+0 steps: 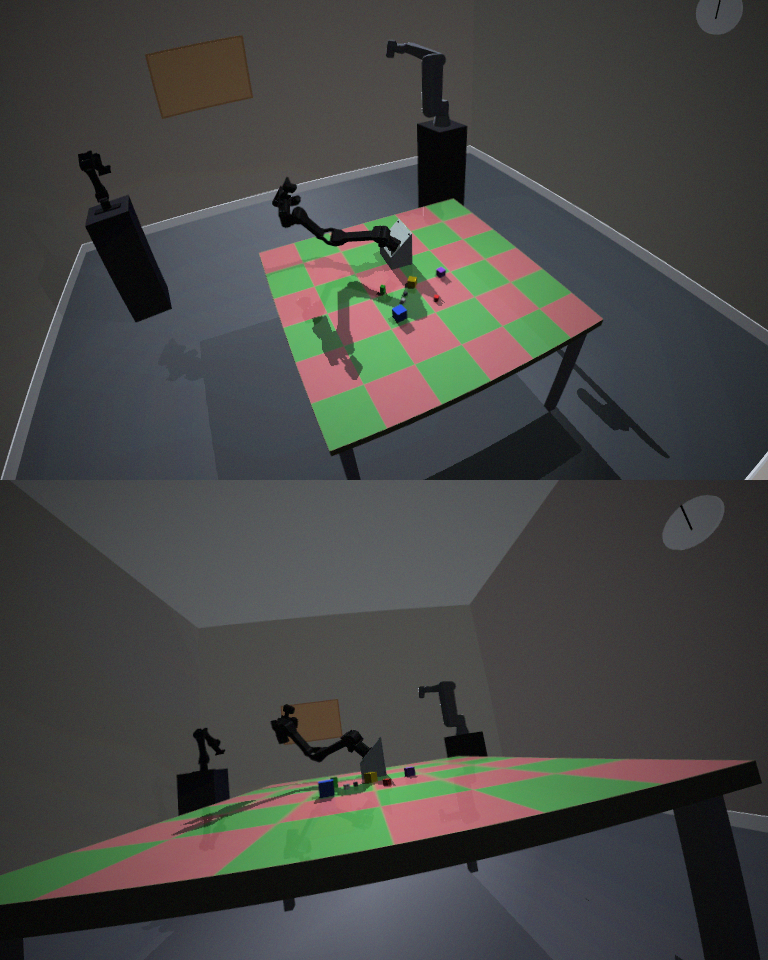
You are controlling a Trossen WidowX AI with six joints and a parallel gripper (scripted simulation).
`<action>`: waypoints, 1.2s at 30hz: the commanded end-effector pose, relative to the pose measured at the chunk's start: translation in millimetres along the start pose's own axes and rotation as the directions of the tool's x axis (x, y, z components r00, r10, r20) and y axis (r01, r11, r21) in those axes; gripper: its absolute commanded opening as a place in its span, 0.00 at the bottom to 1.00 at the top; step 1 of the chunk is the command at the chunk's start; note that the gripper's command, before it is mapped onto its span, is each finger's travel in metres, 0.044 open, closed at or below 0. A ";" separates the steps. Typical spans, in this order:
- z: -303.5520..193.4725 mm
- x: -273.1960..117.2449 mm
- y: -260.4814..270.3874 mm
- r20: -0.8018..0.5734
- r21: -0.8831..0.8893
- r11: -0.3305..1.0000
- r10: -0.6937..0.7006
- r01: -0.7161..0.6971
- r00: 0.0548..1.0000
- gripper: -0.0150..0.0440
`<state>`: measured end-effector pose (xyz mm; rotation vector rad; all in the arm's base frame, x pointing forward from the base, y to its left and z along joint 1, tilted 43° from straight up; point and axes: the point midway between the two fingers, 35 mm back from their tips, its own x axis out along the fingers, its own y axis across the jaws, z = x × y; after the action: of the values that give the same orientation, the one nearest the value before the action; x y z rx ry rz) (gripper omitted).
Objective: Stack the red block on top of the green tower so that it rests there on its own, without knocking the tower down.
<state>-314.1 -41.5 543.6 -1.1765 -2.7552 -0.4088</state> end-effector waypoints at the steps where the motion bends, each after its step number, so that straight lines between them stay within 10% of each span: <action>1: -1.5 0.1 2.4 -0.004 0.013 1.000 0.001 -0.001 1.000 0.98; 10: -60.2 -5.7 129.0 -0.212 0.545 0.838 0.121 0.015 0.970 1.00; 19: -81.5 -47.3 296.1 -0.362 0.905 0.368 0.408 0.212 0.838 1.00; 36: -4.6 -207.1 544.0 -0.283 0.623 -0.070 0.909 0.779 0.307 1.00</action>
<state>171.7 164.7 637.5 -0.2960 -0.9254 0.8358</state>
